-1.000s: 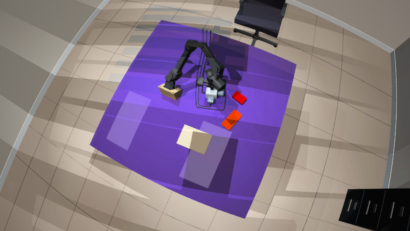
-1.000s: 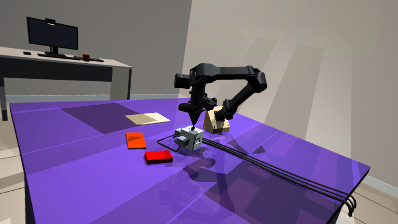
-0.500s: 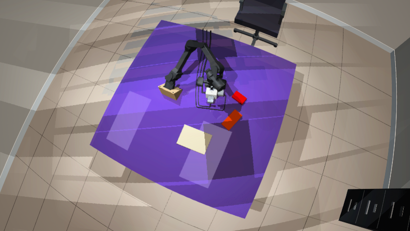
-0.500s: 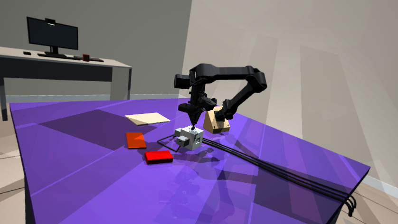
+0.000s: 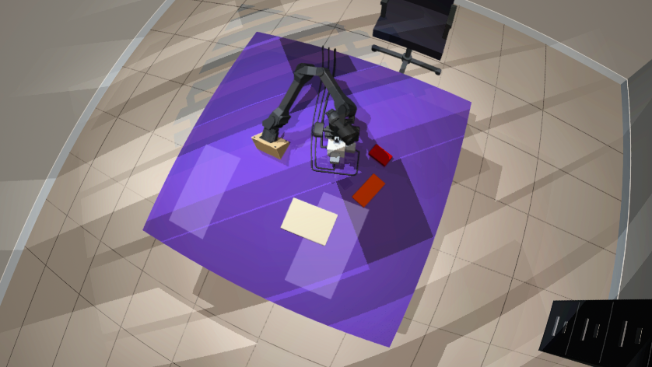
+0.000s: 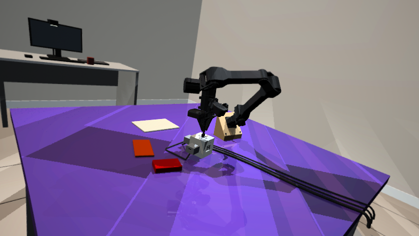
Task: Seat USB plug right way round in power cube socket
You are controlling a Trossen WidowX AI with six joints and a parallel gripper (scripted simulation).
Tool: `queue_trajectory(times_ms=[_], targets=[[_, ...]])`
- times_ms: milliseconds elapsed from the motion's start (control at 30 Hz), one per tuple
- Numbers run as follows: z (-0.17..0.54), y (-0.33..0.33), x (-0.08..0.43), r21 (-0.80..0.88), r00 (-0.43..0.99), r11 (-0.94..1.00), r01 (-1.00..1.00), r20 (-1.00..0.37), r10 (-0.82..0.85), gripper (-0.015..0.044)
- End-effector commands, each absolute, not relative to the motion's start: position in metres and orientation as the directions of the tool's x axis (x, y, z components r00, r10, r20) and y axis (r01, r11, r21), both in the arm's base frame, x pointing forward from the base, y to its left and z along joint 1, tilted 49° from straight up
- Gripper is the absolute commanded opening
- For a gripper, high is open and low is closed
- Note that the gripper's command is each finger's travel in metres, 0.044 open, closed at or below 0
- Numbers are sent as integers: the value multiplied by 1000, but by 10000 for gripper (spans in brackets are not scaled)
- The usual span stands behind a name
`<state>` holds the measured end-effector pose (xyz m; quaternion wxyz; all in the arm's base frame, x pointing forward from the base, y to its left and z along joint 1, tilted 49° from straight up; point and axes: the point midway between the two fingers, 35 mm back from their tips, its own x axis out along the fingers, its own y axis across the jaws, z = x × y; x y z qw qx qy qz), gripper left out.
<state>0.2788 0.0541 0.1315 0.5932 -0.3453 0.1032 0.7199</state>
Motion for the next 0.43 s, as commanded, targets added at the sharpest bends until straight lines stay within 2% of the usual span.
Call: queue_trajectory(times_ms=[0, 400], targets=[[131, 54, 279, -261, -58, -274, -926, -619, 783, 95], [139, 46, 279, -261, -58, -275, -925, -620, 783, 95]])
